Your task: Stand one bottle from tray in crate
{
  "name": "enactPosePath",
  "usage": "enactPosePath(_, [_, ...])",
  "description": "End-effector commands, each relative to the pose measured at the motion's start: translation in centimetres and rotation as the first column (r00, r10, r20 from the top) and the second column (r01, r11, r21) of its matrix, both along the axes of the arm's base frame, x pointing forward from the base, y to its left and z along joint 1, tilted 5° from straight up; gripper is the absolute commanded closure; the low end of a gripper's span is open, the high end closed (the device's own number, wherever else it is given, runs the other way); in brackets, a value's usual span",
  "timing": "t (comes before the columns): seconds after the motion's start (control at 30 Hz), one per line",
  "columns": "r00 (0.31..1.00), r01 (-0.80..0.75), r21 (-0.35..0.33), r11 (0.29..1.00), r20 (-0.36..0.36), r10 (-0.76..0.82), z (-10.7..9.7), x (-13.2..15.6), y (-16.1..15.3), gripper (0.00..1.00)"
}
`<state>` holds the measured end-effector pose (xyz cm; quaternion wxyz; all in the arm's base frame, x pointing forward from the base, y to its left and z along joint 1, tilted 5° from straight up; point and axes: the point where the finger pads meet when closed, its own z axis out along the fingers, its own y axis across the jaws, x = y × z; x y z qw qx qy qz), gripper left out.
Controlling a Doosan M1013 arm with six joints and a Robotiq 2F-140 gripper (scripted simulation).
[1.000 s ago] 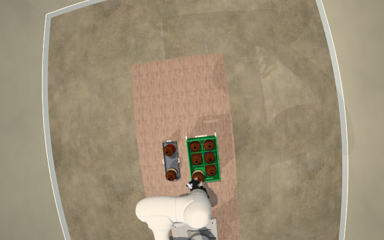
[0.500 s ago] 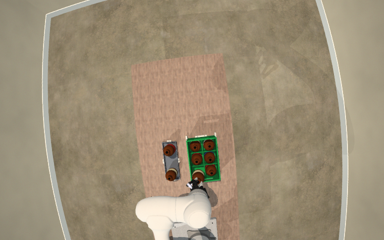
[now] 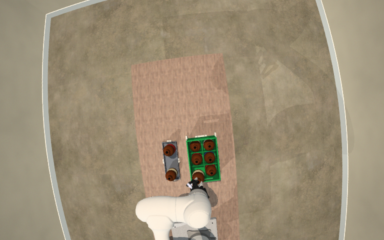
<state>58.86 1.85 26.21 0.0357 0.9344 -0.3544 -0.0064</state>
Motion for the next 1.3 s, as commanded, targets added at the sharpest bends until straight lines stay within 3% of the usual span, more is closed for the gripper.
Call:
enactPosePath(0.0, [1.000,-0.003,-0.006,1.000,-0.009,0.003,-0.77,-0.19,-0.35,1.00])
enactPosePath(1.27, [1.000,-0.003,-0.006,1.000,-0.009,0.003,-1.31,-0.18,-0.34,1.00])
